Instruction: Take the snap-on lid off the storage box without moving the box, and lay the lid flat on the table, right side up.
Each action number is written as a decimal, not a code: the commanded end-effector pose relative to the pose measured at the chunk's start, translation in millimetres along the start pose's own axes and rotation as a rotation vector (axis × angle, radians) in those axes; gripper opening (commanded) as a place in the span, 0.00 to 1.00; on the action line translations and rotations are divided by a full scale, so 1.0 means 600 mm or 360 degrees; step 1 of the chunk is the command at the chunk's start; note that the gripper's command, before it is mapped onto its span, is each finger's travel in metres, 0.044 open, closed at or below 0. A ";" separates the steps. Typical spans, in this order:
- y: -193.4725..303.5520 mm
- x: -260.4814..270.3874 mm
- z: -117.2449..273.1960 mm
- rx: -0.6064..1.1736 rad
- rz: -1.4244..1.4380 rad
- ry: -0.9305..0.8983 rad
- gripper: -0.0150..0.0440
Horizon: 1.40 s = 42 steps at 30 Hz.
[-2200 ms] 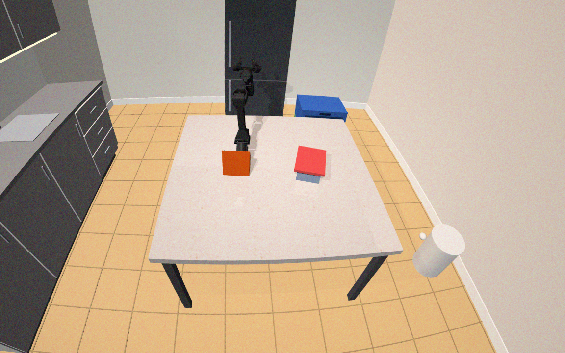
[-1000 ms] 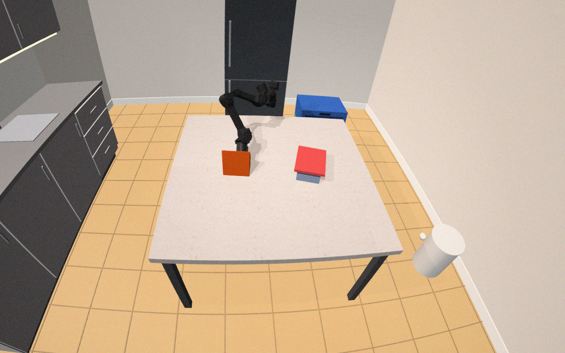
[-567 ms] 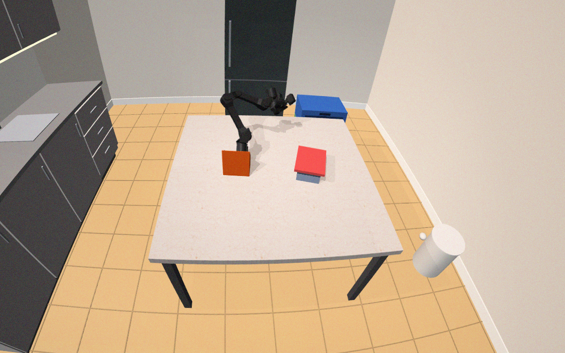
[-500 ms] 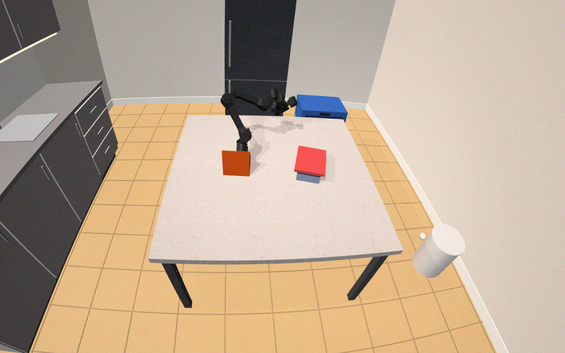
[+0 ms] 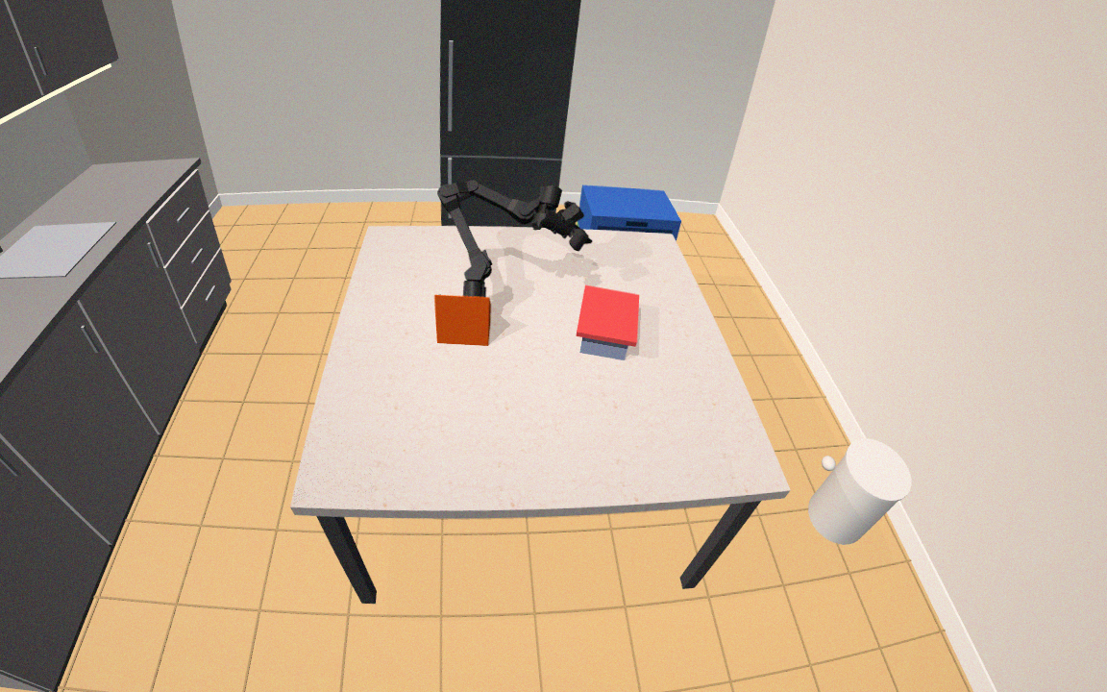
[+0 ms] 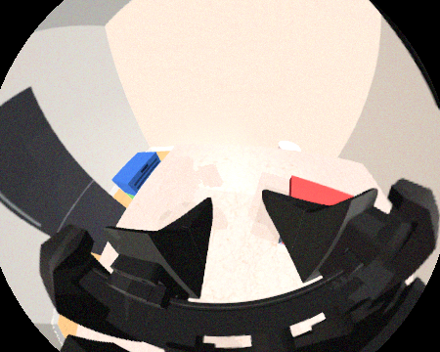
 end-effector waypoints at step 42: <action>0.172 -0.300 0.105 -0.0417 -0.2981 0.0729 0.65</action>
Point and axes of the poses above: the point midway between the two fingers, 35 mm back from their tips, its own z axis back along the fingers, its own x axis across the jaws, y = z × x, the point moved 1 cm from there along z, back along the fingers, and after that the axes turned 9 degrees about -z, right-handed, at the moved point
